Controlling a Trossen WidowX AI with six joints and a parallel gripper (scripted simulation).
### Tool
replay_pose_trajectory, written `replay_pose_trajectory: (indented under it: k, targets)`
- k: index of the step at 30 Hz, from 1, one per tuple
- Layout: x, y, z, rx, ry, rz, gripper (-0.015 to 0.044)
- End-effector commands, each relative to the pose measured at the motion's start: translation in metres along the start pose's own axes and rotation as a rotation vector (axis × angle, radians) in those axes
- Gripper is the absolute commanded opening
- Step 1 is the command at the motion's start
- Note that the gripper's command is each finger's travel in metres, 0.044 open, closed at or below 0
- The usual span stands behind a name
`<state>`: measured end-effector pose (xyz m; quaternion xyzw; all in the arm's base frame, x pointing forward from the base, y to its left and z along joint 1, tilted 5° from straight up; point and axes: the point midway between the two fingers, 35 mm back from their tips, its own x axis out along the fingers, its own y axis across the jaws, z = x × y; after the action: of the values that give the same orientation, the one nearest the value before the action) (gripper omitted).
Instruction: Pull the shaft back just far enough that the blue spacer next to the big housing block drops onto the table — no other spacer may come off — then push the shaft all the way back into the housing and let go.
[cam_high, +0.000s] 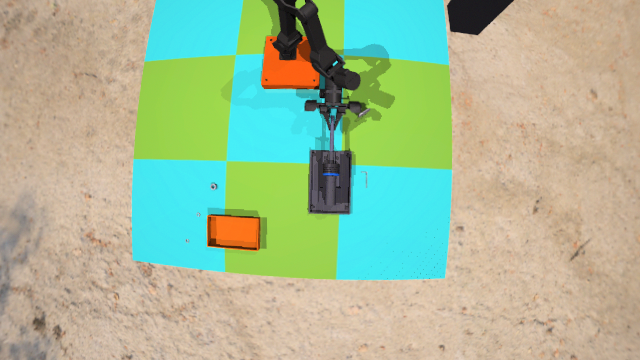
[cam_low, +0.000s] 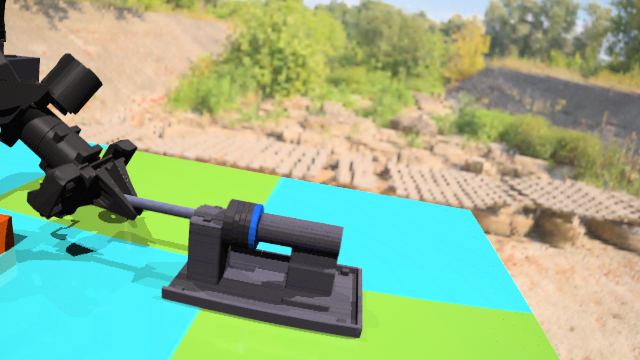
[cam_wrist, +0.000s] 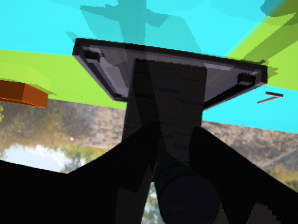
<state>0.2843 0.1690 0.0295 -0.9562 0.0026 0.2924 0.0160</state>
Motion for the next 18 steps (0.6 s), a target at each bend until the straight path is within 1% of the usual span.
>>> replay_pose_trajectory:
  k: [1, 18]
  targets:
    - [-0.0008, 0.0004, 0.0013, 0.002, -0.001, 0.001, 0.0000]
    - [-0.0023, 0.0004, 0.0021, 0.002, -0.001, 0.001, 0.0000]
